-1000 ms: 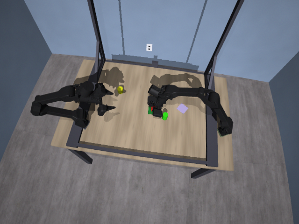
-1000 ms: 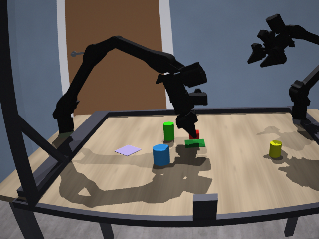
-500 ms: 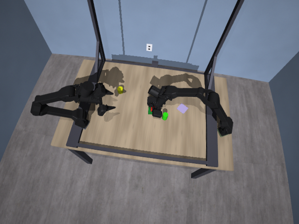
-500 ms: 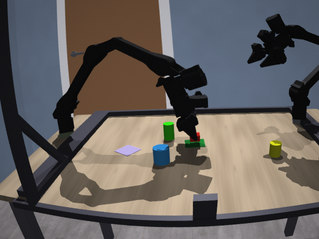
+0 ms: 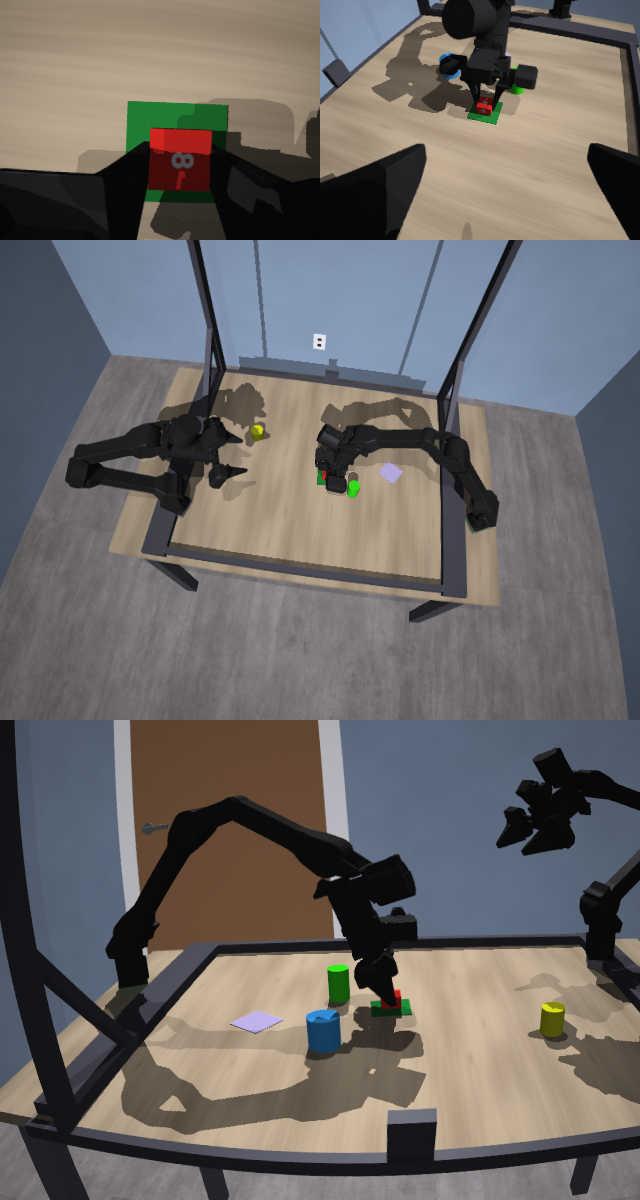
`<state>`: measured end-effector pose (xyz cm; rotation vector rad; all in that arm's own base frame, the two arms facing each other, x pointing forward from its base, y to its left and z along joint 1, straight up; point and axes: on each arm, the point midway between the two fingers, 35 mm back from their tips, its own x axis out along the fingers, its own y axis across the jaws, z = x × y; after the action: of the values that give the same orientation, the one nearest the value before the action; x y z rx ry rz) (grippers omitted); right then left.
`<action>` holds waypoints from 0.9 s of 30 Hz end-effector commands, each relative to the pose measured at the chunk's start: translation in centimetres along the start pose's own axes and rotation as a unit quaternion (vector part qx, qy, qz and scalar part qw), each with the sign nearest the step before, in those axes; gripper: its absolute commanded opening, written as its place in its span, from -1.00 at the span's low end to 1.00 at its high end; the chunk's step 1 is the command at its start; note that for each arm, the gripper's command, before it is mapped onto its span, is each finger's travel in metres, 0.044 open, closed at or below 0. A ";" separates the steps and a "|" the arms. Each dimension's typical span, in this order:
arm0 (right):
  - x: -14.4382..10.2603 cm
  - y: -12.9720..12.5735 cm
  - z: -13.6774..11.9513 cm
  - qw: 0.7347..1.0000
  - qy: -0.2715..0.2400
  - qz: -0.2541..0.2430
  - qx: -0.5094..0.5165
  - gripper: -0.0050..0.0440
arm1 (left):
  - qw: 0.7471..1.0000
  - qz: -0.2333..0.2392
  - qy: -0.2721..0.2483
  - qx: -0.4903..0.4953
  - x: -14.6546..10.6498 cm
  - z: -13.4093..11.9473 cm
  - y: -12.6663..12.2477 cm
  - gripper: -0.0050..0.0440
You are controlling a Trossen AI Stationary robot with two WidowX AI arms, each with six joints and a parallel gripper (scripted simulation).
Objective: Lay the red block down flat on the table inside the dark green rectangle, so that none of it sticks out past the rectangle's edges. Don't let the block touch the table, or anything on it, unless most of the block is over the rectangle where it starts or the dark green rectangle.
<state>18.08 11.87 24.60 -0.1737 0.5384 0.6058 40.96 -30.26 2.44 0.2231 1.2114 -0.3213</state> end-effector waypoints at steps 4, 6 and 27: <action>-0.2 0.0 0.3 1.000 -0.004 0.000 0.000 1.00 | 1.000 -0.005 -0.019 -0.002 -1.3 1.0 -0.2 -1.00; -0.2 0.0 0.3 1.000 -0.004 0.000 0.000 1.00 | 1.000 -0.003 -0.012 -0.001 -0.5 0.6 -0.1 -1.00; -0.2 0.0 0.3 1.000 -0.004 0.000 0.000 1.00 | 1.000 -0.005 -0.019 -0.002 -1.0 0.9 -0.2 -0.21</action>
<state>18.08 11.87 24.60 -0.1737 0.5384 0.6058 40.97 -30.27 1.97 0.2231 1.2115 -0.3213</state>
